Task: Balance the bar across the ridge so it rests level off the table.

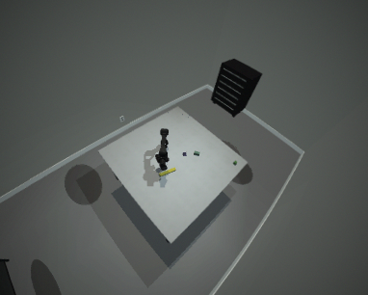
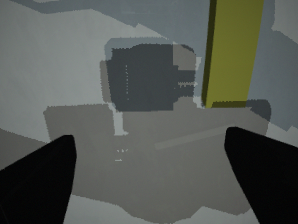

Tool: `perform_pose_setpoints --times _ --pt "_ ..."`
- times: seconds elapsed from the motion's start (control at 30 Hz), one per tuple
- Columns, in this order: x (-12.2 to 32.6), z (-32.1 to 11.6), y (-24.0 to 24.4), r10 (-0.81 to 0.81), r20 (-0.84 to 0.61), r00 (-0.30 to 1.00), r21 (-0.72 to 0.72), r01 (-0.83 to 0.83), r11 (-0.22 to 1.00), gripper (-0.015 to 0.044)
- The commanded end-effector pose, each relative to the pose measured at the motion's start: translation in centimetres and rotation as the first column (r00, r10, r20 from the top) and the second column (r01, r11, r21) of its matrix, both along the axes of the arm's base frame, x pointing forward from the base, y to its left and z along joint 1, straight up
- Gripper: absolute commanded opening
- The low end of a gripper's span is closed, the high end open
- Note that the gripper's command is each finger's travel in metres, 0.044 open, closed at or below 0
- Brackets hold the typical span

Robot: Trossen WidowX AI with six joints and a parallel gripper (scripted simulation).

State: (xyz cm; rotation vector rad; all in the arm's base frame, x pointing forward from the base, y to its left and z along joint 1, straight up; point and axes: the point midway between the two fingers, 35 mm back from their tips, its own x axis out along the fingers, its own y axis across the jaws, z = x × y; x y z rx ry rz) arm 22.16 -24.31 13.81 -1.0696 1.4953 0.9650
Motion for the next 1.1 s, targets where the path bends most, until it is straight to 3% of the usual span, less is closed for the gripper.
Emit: perform_pose_setpoints --times 0.0,0.27,0.67,1.07 --pt "2.3 -0.5 0.4 0.0 0.045 0.999 0.04 -0.002 0.999 0.0315" --pt "6.4 -1.6 1.4 0.006 0.115 0.993 0.121 -0.02 0.992 0.0315" --pt "6.6 -6.0 1.4 0.006 0.116 0.993 0.123 -0.02 0.992 0.0315" --pt "6.7 -7.1 1.3 0.006 0.116 0.993 0.123 -0.02 0.992 0.0315"
